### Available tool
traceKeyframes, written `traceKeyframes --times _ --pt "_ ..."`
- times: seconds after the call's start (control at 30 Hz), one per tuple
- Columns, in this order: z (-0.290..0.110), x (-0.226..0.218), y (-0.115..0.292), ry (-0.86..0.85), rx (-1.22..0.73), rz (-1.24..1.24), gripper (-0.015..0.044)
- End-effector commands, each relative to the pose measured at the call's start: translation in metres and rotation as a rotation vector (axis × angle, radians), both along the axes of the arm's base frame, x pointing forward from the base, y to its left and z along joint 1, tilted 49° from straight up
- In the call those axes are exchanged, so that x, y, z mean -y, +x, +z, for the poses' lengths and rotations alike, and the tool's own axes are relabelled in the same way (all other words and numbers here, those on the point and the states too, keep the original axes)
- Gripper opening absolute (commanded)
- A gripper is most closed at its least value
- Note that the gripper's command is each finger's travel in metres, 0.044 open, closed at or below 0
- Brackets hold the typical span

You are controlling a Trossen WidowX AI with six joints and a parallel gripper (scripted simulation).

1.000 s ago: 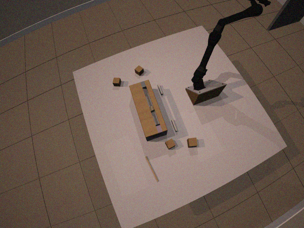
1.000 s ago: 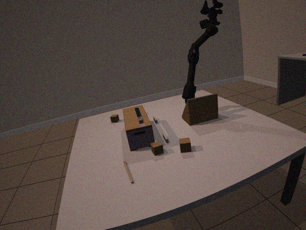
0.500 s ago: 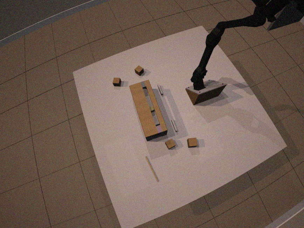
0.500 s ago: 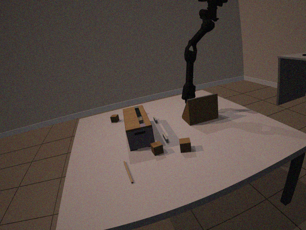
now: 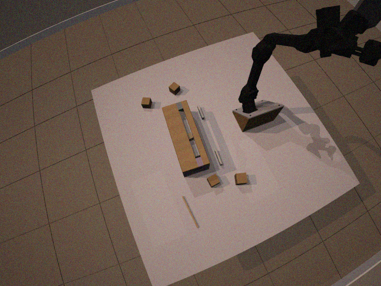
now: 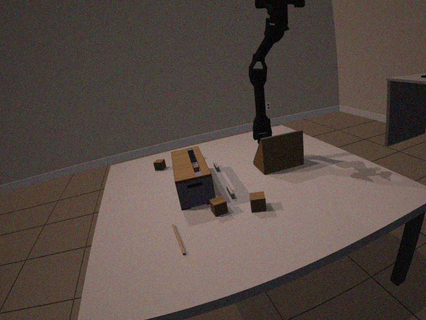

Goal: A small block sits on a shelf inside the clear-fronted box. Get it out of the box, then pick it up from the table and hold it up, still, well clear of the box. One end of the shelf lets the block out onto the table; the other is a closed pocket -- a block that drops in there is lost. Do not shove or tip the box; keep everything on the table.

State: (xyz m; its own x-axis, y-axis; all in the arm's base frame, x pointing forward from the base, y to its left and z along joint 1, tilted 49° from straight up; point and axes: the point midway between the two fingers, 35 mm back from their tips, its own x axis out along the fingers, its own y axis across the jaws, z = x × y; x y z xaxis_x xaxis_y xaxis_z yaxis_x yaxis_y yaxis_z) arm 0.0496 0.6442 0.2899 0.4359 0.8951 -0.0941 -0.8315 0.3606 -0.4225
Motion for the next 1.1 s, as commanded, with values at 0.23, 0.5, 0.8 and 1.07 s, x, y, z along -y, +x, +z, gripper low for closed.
traceKeyframes --times 0.23,0.5,0.8,1.07 --pt "-0.121 0.056 0.146 -0.107 -0.504 -0.458 0.0400" --pt "-0.192 0.138 0.229 -0.069 -0.796 -0.895 0.0400" --pt "-0.251 0.258 0.290 0.088 -0.995 -1.459 0.0400" --pt "-0.280 0.373 0.311 0.318 -1.005 -1.979 0.0400"
